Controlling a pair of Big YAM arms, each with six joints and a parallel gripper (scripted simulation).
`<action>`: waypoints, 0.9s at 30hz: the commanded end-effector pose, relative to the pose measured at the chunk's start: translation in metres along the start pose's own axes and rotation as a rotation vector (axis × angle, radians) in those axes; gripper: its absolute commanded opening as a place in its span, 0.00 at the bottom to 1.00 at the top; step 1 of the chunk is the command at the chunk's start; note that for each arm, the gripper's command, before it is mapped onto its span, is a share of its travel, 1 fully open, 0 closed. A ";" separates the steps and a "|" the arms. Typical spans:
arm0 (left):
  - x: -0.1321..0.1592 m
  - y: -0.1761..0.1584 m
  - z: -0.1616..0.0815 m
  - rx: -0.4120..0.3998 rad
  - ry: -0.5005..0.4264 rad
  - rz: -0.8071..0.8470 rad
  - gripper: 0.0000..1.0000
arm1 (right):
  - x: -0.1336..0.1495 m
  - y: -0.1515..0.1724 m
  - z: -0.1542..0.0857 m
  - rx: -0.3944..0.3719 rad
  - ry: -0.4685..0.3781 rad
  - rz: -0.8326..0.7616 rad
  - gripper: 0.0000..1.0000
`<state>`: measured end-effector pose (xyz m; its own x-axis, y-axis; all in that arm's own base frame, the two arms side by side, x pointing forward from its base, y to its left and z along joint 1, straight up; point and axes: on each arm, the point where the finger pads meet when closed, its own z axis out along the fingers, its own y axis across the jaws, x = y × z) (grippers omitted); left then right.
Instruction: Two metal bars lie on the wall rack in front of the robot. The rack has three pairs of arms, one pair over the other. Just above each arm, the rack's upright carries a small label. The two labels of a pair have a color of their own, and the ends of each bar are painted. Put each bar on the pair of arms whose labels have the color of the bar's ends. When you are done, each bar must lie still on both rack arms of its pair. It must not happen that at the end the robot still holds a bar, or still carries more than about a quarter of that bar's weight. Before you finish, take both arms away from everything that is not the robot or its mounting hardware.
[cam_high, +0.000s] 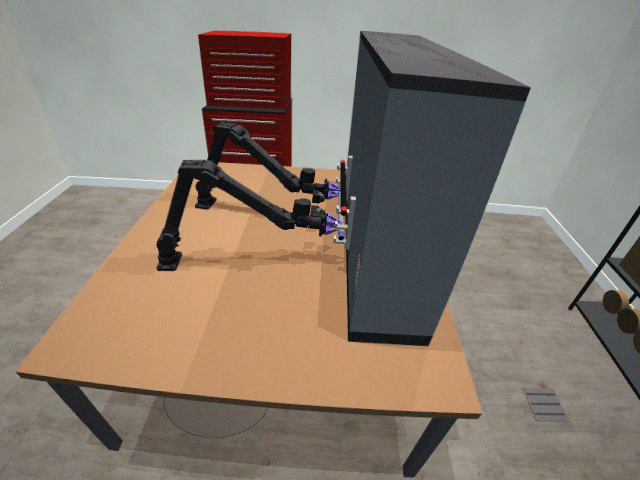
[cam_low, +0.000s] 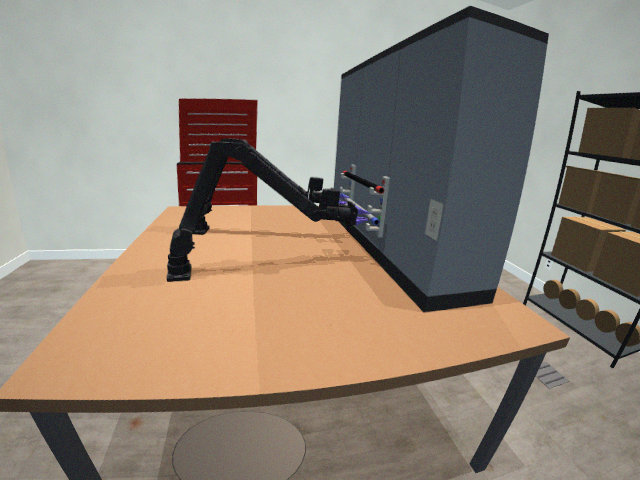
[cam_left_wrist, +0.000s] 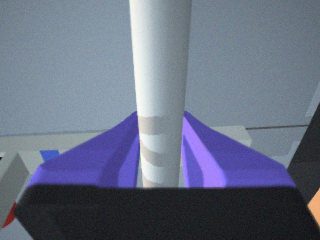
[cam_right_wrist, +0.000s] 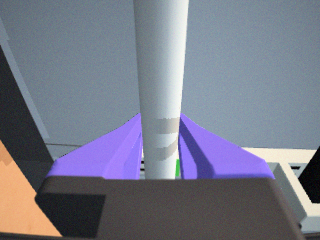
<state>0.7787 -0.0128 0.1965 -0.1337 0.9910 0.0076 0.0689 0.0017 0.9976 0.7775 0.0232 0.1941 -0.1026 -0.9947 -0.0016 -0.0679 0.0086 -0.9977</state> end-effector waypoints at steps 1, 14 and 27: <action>0.005 0.081 0.013 -0.125 0.010 -0.024 0.00 | 0.008 -0.076 0.014 0.113 0.015 0.016 0.00; 0.005 0.085 0.014 -0.125 0.010 -0.024 0.00 | 0.009 -0.082 0.014 0.113 0.015 0.016 0.00; 0.005 0.087 0.014 -0.125 0.010 -0.024 0.00 | 0.009 -0.085 0.015 0.113 0.015 0.016 0.00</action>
<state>0.7800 -0.0130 0.1993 -0.1328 0.9911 0.0086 0.0752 0.0014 0.9972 0.7765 0.0230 0.1971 -0.1031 -0.9947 -0.0010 -0.0770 0.0090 -0.9970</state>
